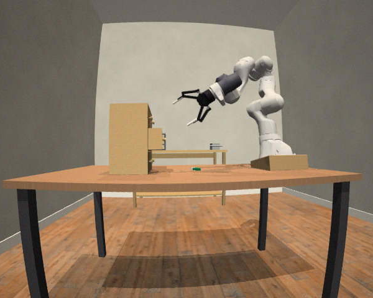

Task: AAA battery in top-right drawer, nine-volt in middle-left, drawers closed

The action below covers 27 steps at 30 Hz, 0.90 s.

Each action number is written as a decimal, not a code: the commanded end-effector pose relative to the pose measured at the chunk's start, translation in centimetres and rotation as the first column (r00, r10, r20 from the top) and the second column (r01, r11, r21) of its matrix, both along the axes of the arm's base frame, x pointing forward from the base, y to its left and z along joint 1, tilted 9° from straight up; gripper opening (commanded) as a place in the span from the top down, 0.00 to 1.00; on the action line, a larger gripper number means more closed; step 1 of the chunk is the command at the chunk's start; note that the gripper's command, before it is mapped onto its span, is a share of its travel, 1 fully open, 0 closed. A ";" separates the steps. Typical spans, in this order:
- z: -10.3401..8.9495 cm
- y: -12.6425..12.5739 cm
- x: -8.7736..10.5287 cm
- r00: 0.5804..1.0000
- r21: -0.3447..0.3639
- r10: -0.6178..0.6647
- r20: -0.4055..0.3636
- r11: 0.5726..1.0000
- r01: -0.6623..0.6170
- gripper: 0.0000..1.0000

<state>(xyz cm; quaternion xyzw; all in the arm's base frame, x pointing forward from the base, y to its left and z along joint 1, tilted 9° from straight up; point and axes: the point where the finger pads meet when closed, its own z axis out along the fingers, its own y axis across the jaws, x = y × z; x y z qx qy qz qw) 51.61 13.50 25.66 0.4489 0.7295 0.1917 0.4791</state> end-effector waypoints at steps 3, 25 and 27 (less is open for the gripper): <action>0.0 -0.1 0.1 1.000 0.025 -0.019 0.004 0.999 0.019 0.00; 0.4 -0.6 0.6 0.993 0.141 -0.116 0.014 0.984 0.113 0.00; 0.4 -0.6 0.6 0.993 0.141 -0.116 0.014 0.984 0.113 0.00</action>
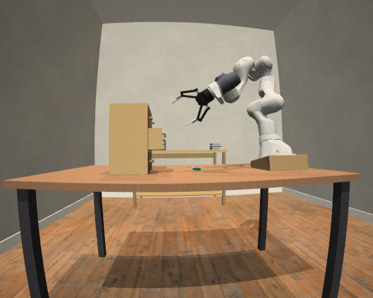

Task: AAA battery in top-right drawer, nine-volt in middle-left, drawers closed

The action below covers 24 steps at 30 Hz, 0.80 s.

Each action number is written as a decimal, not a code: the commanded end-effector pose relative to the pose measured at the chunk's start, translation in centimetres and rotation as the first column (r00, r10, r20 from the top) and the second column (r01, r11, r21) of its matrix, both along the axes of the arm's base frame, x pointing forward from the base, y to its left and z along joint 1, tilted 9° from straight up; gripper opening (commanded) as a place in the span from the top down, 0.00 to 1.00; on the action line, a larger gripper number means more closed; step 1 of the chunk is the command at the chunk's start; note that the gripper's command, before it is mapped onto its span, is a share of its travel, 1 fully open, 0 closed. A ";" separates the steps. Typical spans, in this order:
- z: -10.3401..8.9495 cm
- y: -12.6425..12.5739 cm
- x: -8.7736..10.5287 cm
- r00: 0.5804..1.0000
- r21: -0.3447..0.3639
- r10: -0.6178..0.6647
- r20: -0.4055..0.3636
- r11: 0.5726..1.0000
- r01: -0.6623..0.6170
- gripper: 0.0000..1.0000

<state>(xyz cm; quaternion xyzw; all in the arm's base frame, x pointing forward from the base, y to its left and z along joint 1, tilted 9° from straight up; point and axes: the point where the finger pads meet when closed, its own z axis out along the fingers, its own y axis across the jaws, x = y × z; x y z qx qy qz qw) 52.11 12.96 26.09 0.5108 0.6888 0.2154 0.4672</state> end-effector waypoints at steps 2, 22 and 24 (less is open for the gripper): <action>0.0 -0.1 0.1 1.000 0.020 -0.016 0.003 1.000 0.016 0.00; 0.4 -0.6 0.5 0.993 0.139 -0.117 0.017 0.984 0.113 0.00; 0.4 -0.6 0.5 0.993 0.139 -0.117 0.017 0.984 0.113 0.00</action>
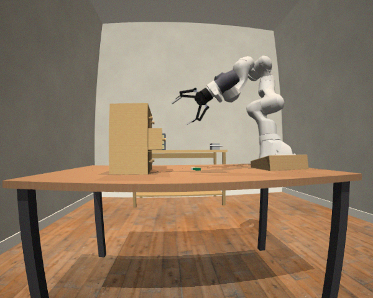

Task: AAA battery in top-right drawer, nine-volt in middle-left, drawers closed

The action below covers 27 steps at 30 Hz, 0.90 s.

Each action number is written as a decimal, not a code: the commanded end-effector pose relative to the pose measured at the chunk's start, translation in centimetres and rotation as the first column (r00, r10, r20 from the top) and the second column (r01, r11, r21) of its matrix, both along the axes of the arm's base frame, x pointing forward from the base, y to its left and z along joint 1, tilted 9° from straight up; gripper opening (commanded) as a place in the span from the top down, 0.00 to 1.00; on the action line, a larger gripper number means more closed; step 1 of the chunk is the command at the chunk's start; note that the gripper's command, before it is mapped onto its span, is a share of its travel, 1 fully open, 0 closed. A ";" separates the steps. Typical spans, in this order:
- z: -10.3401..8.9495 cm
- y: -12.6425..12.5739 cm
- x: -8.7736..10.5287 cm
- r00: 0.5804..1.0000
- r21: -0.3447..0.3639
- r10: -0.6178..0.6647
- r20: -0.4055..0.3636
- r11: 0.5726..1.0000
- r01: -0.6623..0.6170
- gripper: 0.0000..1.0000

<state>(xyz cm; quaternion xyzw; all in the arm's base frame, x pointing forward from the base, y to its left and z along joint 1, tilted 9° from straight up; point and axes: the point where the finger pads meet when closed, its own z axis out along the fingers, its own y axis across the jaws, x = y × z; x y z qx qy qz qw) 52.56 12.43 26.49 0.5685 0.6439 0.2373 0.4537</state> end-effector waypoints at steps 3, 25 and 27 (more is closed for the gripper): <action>0.0 -0.1 0.1 1.000 0.020 -0.016 0.004 1.000 0.016 0.00; 0.3 -0.6 0.5 0.992 0.142 -0.121 0.020 0.983 0.117 0.00; 0.3 -0.6 0.5 0.992 0.142 -0.121 0.020 0.983 0.117 0.00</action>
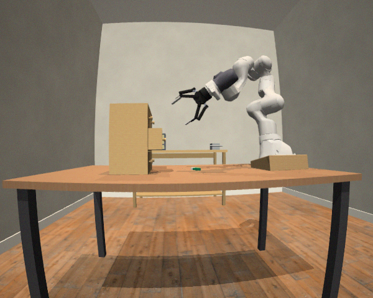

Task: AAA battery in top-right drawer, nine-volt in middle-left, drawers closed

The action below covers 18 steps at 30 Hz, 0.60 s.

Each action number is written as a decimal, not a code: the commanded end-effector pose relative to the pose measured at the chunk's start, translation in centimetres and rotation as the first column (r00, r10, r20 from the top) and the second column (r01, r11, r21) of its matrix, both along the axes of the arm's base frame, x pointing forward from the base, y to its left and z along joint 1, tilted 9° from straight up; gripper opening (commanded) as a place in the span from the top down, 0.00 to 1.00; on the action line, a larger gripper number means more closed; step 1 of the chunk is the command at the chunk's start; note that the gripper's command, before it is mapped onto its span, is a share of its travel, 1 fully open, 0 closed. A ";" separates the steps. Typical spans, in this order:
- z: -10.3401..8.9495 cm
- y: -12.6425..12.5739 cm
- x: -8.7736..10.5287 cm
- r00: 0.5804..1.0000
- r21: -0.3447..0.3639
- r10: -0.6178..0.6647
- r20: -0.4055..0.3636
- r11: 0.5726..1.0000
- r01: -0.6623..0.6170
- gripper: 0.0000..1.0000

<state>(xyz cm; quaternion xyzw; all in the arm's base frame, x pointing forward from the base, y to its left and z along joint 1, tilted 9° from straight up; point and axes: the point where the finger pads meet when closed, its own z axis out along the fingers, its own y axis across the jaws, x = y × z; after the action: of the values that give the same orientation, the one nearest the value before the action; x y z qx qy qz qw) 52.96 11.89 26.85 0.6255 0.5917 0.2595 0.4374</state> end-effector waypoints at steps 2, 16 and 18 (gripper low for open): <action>0.0 -0.1 0.0 1.000 0.017 -0.015 0.004 1.000 0.015 0.00; 0.3 -0.6 0.4 0.992 0.141 -0.123 0.023 0.983 0.118 0.00; 0.3 -0.6 0.4 0.992 0.141 -0.123 0.023 0.983 0.118 0.00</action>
<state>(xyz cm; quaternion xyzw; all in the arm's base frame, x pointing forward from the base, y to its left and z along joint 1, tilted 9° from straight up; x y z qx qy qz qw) 53.32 11.41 27.19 0.6711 0.5432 0.2759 0.4223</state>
